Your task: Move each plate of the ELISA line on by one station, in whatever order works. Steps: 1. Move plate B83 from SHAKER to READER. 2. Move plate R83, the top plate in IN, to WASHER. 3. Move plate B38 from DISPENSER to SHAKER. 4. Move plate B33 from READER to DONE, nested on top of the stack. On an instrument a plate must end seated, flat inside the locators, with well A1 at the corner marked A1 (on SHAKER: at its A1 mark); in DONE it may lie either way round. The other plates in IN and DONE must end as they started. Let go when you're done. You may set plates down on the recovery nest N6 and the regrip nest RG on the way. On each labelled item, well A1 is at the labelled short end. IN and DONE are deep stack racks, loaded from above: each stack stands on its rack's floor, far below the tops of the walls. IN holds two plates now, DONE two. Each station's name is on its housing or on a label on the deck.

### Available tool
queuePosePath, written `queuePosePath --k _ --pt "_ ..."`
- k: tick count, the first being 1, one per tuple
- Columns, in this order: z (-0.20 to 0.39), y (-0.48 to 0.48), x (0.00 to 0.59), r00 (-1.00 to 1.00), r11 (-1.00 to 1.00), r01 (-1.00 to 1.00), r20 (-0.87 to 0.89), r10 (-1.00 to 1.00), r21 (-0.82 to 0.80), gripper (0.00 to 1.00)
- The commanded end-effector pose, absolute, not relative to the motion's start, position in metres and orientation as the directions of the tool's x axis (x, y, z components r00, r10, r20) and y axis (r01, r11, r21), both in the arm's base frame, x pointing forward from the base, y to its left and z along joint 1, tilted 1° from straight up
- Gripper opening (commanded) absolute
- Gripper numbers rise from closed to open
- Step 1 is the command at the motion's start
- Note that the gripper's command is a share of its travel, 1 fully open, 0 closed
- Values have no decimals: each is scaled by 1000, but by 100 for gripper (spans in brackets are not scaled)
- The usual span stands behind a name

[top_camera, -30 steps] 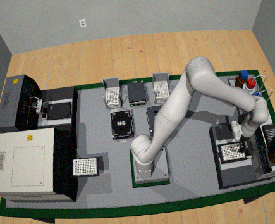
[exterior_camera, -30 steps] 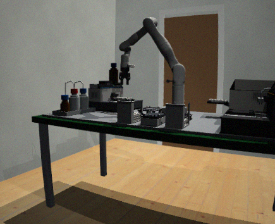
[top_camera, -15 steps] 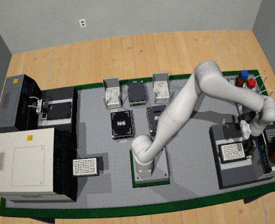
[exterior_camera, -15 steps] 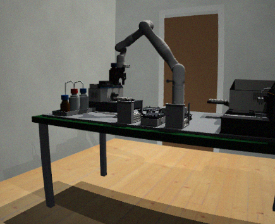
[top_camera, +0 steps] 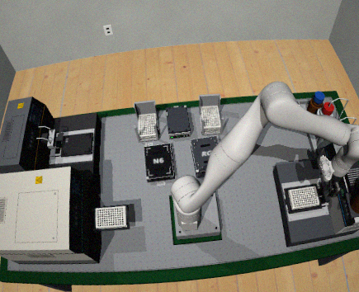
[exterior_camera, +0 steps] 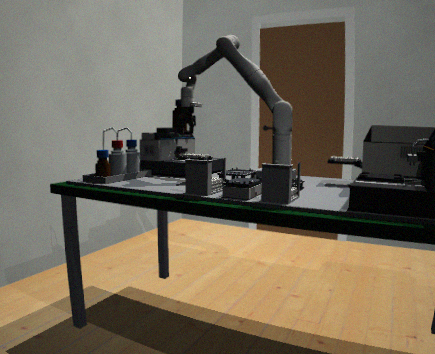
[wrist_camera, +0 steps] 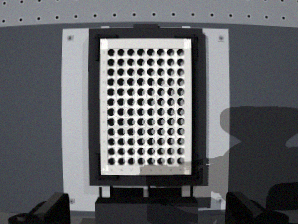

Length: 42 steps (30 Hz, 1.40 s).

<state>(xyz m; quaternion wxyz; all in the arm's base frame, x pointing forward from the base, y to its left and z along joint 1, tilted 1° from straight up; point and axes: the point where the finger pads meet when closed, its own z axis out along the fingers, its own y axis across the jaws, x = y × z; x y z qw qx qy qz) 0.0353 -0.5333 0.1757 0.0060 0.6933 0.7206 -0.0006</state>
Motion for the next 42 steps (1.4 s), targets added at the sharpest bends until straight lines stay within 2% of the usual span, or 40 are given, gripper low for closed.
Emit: queuePosePath --k 1,42 --pt "177 -534 35 -39 39 999 -11 999 8 100" --pt "176 -517 35 -39 39 999 -11 999 8 100"
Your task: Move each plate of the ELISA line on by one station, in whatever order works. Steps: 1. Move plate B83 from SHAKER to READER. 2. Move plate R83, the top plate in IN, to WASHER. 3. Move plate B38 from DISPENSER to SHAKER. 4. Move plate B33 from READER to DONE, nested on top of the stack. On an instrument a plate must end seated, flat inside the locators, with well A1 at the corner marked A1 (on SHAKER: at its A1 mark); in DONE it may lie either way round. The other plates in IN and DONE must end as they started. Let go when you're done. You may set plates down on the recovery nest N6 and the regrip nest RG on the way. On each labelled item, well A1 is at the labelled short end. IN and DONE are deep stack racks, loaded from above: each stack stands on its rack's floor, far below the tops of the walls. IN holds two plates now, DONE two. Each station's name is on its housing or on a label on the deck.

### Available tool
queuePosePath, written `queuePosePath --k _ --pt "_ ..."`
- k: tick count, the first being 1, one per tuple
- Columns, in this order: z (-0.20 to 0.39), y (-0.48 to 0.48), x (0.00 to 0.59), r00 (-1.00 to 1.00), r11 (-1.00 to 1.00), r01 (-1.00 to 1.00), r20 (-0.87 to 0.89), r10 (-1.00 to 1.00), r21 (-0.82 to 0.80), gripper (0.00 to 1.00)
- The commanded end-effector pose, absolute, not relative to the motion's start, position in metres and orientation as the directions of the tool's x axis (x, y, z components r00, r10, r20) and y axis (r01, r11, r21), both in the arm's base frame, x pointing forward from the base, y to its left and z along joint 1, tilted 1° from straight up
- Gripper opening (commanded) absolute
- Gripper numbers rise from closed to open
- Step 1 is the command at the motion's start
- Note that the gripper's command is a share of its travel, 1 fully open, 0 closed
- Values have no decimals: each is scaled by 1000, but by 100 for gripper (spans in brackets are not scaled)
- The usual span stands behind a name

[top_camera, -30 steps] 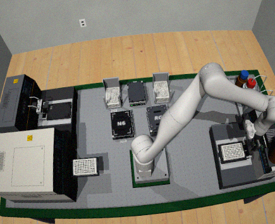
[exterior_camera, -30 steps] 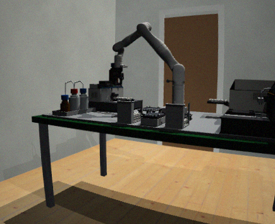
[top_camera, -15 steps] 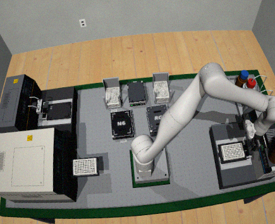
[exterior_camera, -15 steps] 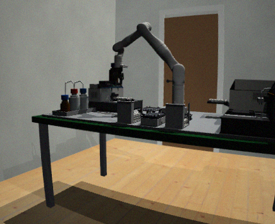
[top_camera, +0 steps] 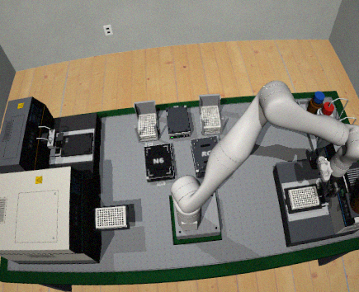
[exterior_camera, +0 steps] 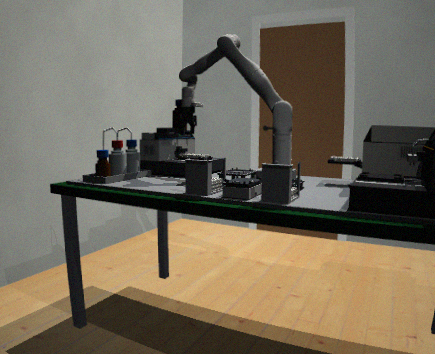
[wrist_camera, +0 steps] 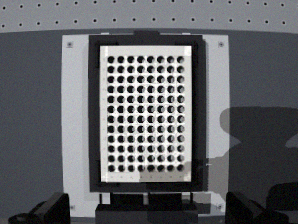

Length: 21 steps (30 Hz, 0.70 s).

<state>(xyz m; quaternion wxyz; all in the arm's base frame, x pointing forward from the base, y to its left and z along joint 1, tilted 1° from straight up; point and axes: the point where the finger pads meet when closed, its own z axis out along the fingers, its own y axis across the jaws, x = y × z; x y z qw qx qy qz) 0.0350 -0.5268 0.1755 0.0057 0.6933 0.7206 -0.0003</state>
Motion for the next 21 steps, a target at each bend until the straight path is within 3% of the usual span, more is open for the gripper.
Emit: queuePosePath --k 1,21 --pt "176 -514 34 -39 39 999 -11 999 8 100" --pt "176 -478 33 -39 39 999 -11 999 8 100"
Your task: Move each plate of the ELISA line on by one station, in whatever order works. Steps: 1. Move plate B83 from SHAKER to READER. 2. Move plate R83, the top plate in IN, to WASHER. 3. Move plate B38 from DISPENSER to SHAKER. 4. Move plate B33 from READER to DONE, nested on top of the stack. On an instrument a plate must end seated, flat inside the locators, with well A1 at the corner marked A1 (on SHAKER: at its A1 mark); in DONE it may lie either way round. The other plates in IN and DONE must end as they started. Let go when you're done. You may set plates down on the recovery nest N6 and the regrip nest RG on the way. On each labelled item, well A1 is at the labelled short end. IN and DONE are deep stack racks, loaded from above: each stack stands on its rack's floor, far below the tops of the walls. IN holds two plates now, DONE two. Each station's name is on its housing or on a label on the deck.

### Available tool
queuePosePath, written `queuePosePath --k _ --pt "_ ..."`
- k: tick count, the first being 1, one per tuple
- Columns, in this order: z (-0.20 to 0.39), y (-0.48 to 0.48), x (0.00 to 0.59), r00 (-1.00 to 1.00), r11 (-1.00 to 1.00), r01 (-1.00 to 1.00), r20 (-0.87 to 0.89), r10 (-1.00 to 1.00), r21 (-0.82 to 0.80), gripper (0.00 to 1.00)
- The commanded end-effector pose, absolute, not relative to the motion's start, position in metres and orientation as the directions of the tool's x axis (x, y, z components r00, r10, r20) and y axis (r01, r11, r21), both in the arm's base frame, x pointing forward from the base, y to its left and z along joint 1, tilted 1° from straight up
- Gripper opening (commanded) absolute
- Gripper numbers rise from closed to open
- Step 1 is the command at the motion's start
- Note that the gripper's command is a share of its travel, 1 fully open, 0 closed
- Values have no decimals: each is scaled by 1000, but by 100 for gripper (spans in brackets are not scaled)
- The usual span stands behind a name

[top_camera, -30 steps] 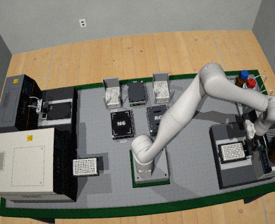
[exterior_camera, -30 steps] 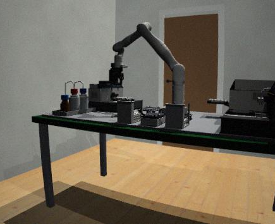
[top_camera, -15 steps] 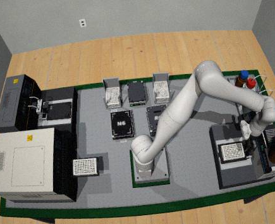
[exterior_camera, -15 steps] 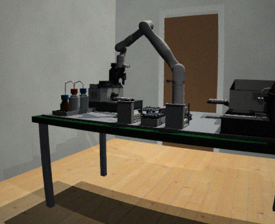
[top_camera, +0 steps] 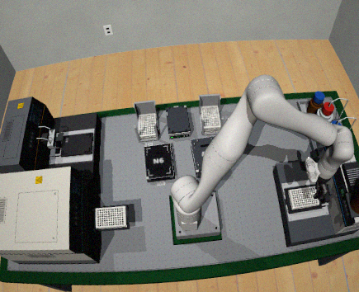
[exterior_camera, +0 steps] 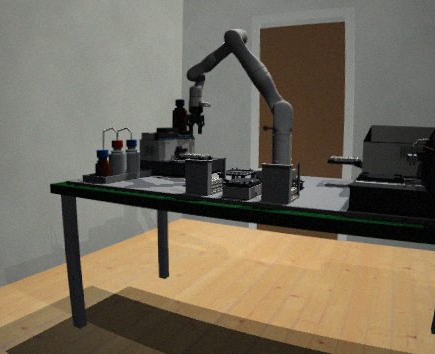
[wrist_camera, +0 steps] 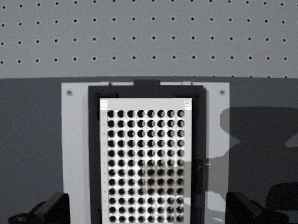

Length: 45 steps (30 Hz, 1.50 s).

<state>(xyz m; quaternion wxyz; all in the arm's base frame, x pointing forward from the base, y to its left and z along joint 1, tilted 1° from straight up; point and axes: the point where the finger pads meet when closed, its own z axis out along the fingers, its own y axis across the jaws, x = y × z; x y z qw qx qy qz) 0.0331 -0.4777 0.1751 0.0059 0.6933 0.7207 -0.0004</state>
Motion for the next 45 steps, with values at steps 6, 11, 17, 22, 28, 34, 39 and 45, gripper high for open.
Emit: queuePosePath --k 6,11,17,22,28,34,39,45 --pt "176 -478 33 -39 39 999 -11 999 8 100" --pt "172 -478 33 -39 39 999 -11 999 8 100" --pt "164 -478 33 -39 39 999 -11 999 8 100" --pt "157 -478 33 -39 39 999 -11 999 8 100" --pt "152 -478 33 -39 39 999 -11 999 8 100" --pt "144 -478 33 -39 39 999 -11 999 8 100" --pt "137 -478 33 -39 39 999 -11 999 8 100" --pt "132 -478 33 -39 39 999 -11 999 8 100"
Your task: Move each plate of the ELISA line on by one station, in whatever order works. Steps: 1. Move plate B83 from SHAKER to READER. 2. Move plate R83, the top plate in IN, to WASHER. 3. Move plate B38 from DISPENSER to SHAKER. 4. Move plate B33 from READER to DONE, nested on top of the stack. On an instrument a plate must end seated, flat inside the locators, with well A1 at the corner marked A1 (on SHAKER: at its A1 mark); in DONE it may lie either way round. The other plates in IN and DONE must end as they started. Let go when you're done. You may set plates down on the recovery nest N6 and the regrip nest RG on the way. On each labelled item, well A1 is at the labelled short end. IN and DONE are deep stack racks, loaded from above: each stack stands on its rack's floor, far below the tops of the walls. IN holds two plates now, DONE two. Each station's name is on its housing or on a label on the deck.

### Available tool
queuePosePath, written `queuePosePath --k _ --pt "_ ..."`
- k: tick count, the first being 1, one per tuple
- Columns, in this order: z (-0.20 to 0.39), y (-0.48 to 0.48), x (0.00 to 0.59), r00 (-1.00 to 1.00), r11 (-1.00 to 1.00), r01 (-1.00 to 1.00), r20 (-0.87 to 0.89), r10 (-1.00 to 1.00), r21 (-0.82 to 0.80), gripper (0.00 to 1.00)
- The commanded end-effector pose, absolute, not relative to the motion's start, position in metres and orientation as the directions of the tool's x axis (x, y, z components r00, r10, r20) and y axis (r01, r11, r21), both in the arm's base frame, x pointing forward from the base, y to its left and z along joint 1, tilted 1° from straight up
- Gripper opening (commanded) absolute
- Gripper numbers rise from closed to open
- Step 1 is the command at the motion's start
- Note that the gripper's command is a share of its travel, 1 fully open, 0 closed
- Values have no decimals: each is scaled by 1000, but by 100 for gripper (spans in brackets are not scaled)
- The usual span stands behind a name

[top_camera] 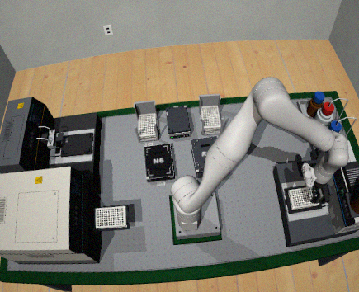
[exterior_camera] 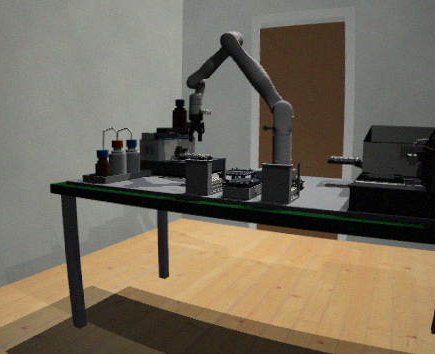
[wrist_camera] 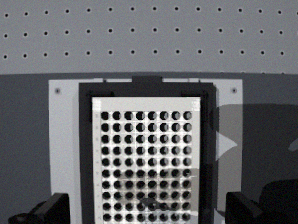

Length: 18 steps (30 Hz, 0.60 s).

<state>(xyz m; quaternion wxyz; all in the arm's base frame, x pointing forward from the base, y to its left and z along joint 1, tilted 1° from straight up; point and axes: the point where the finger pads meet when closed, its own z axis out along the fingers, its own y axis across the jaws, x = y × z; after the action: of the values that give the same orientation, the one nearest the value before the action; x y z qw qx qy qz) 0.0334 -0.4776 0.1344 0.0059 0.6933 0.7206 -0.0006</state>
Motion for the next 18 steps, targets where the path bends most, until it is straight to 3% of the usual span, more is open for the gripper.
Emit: queuePosePath --k 1,18 --pt "131 -478 33 -39 39 999 -11 999 8 100" --pt "111 -478 34 -39 39 999 -11 999 8 100"
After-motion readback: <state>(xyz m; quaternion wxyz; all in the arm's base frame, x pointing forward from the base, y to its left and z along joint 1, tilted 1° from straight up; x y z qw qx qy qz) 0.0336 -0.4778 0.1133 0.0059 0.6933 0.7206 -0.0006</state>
